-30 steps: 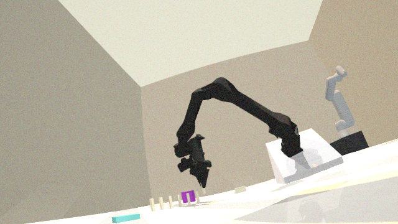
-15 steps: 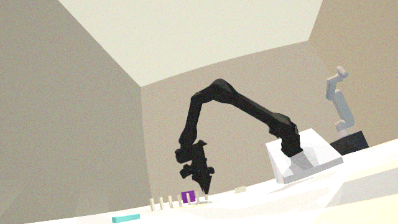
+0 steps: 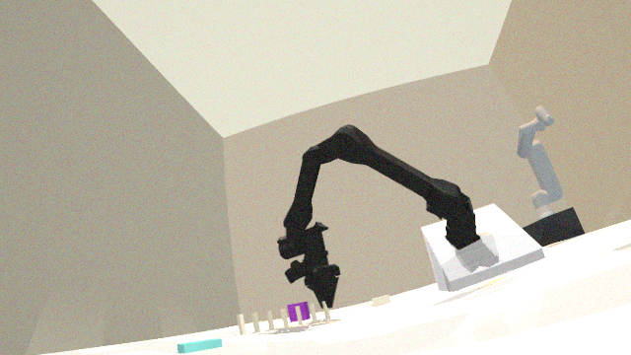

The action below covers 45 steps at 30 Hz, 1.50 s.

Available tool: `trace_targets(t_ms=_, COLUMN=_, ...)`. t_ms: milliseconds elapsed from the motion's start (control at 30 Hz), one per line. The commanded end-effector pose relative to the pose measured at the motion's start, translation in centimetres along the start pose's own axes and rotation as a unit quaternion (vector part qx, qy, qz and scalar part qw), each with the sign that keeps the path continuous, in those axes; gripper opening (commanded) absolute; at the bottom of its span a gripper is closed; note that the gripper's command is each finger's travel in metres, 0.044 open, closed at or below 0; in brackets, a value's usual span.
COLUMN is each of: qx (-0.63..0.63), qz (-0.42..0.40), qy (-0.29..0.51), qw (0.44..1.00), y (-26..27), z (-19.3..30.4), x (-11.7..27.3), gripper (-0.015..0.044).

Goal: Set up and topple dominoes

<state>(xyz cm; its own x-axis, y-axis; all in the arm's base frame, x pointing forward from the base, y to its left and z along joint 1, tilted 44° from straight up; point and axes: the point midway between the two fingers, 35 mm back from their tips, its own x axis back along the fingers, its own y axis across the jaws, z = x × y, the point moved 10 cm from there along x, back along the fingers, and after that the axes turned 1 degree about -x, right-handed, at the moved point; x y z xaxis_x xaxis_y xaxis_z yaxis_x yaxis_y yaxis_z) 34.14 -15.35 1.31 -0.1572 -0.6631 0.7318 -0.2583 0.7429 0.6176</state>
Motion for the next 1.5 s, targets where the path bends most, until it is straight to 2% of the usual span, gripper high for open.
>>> trace_targets(t_ms=0, qx=-0.001, qz=0.0, qy=-0.001, qw=1.0, y=0.0, z=0.0, x=0.2, gripper=0.044)
trace_targets(t_ms=300, qx=0.0, qz=0.003, qy=0.001, qw=1.0, y=-0.1, z=0.0, x=12.8, gripper=0.044)
trace_targets(t_ms=567, qx=-0.01, qz=0.003, qy=0.002, qw=1.0, y=-0.2, z=0.1, x=13.1, gripper=0.044)
trace_targets(t_ms=700, qx=-0.193, qz=0.007, qy=0.002, qw=0.981, y=-2.4, z=2.5, x=12.3, gripper=0.044)
trace_targets(t_ms=833, qx=-0.406, qz=0.01, qy=0.0, qw=0.914, y=-4.7, z=5.5, x=11.2, gripper=0.044)
trace_targets(t_ms=1000, qx=-0.63, qz=0.011, qy=-0.003, qw=0.777, y=-7.0, z=9.2, x=9.8, gripper=0.044)
trace_targets(t_ms=1233, qx=-0.769, qz=0.011, qy=-0.005, qw=0.639, y=-8.3, z=12.1, x=8.6, gripper=0.044)
trace_targets(t_ms=1467, qx=-0.88, qz=0.009, qy=-0.006, qw=0.474, y=-9.3, z=15.0, x=7.3, gripper=0.044)
